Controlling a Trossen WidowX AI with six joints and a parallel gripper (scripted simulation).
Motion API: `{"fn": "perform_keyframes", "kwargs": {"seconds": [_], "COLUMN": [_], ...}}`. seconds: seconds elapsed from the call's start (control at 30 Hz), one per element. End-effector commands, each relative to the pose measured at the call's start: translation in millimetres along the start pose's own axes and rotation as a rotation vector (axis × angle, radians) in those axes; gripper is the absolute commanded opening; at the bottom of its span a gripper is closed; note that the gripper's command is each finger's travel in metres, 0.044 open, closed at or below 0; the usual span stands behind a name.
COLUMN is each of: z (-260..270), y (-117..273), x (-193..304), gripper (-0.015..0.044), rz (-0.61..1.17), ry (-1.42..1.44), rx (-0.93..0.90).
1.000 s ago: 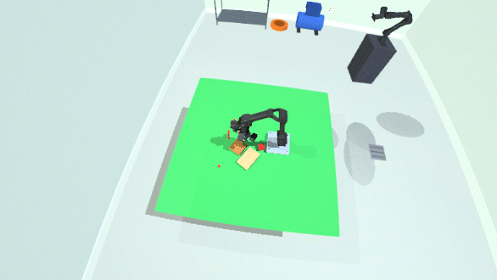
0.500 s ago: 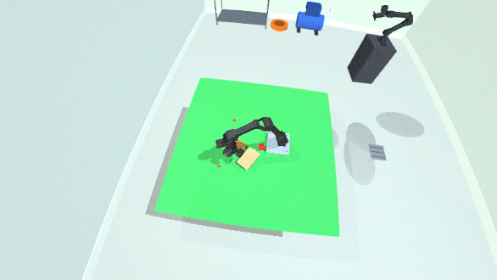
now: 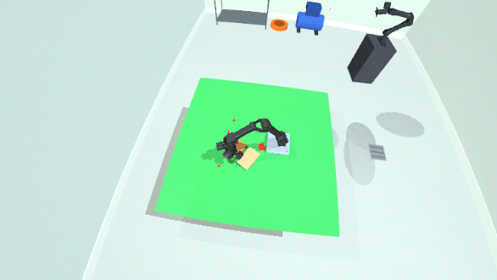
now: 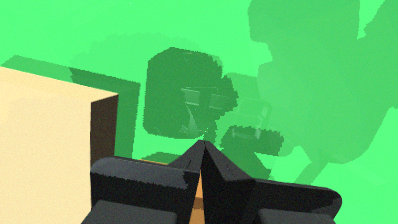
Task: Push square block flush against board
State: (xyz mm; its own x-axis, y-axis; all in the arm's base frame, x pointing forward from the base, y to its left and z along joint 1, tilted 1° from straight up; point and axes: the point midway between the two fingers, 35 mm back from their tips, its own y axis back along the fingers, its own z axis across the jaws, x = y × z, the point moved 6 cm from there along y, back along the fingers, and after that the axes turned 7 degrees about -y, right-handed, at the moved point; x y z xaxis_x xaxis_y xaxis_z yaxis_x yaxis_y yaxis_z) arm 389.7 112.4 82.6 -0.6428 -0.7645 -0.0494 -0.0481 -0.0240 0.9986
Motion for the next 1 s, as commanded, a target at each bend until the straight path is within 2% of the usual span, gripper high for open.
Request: {"fn": "perform_keyframes", "kwargs": {"seconds": [0.0, 0.97], "z": [0, -2], "y": [-1, -1], "x": [3, 17], "gripper": [0.0000, 0.0000], "rz": [0.002, 0.004], "ry": [-0.002, -0.002], "rx": [0.000, 0.000]}}
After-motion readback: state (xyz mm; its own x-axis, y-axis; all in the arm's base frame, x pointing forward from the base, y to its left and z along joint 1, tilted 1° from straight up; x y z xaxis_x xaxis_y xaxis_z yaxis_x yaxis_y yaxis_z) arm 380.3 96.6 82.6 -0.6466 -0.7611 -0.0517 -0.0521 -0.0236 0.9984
